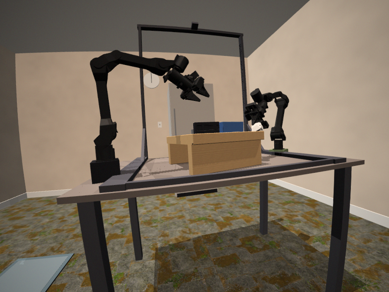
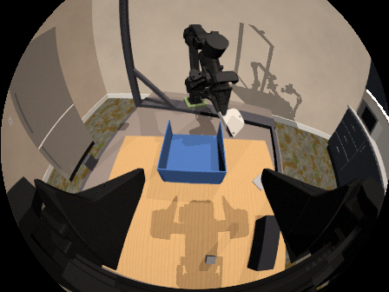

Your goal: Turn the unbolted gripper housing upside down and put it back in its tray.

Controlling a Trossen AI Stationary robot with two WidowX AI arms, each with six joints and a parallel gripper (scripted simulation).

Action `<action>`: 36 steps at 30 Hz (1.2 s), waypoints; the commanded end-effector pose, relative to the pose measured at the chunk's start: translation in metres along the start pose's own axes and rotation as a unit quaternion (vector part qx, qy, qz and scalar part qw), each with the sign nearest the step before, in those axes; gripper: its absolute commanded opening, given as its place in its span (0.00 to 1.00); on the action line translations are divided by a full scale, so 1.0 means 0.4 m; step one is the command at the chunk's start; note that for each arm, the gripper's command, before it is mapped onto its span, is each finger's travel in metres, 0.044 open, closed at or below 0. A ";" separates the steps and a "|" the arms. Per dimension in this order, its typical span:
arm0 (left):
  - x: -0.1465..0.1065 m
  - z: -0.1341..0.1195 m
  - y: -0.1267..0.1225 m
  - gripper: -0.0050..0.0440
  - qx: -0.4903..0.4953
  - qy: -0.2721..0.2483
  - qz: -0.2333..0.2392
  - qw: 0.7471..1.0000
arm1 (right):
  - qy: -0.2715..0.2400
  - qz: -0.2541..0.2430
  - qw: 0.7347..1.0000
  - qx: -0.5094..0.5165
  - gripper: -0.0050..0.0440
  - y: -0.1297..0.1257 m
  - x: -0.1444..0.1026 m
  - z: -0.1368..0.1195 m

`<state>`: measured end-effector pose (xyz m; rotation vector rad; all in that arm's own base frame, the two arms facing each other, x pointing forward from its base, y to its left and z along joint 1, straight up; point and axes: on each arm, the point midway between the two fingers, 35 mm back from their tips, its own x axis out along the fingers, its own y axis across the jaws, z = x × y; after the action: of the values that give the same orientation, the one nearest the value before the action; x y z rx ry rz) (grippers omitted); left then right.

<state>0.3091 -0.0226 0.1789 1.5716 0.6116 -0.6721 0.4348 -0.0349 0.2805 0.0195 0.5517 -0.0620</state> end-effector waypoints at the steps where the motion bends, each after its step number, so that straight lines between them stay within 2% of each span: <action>1: -0.011 0.012 0.018 0.33 0.005 -0.008 0.001 1.000 | -0.015 0.002 1.000 -0.003 1.00 0.001 -0.020 0.023; 36: -0.007 0.051 -0.002 0.33 0.025 -0.029 -0.055 0.998 | -0.015 0.002 1.000 -0.003 1.00 0.001 -0.020 0.023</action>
<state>0.3027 -0.0397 0.1709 1.5691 0.6617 -0.8158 0.4348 -0.0349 0.2805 0.0195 0.5517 -0.0620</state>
